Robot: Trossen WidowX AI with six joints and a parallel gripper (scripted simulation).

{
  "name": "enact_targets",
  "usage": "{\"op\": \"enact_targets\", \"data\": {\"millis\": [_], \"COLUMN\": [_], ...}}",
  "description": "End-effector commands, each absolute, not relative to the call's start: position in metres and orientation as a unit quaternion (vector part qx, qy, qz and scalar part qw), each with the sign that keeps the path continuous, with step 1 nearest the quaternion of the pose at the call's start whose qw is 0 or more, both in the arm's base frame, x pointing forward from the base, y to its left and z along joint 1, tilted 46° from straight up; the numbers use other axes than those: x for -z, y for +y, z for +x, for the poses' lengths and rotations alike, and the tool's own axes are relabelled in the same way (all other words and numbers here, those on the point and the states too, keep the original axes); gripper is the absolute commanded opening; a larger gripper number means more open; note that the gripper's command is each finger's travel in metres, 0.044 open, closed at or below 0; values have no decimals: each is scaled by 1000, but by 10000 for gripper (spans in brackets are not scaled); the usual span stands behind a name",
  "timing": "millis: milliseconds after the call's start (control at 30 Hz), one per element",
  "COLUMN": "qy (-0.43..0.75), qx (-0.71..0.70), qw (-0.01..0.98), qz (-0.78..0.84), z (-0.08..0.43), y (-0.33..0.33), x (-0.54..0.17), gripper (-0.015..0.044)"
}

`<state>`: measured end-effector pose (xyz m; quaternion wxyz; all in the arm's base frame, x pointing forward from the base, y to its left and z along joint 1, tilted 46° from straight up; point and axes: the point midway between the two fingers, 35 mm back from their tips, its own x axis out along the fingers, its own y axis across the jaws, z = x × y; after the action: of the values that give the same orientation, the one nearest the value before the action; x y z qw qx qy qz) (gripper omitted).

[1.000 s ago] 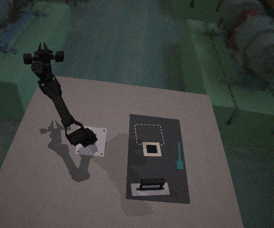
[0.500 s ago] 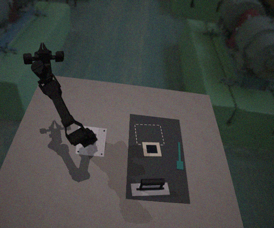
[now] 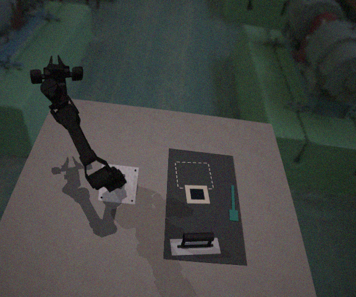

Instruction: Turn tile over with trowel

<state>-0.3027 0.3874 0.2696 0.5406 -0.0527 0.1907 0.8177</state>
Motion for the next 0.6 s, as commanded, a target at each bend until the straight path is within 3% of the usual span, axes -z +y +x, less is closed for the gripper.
{"op": "enact_targets", "data": {"millis": [0, 233, 367, 567], "qy": [191, 191, 191, 191], "qx": [-818, -818, -818, -818], "qw": [541, 541, 541, 541], "qz": [-53, -53, -53, -53], "z": [-303, -303, -303, -303], "y": [387, 387, 387, 387], "x": [-270, -270, -270, -270], "gripper": [100, 100, 0, 0]}}
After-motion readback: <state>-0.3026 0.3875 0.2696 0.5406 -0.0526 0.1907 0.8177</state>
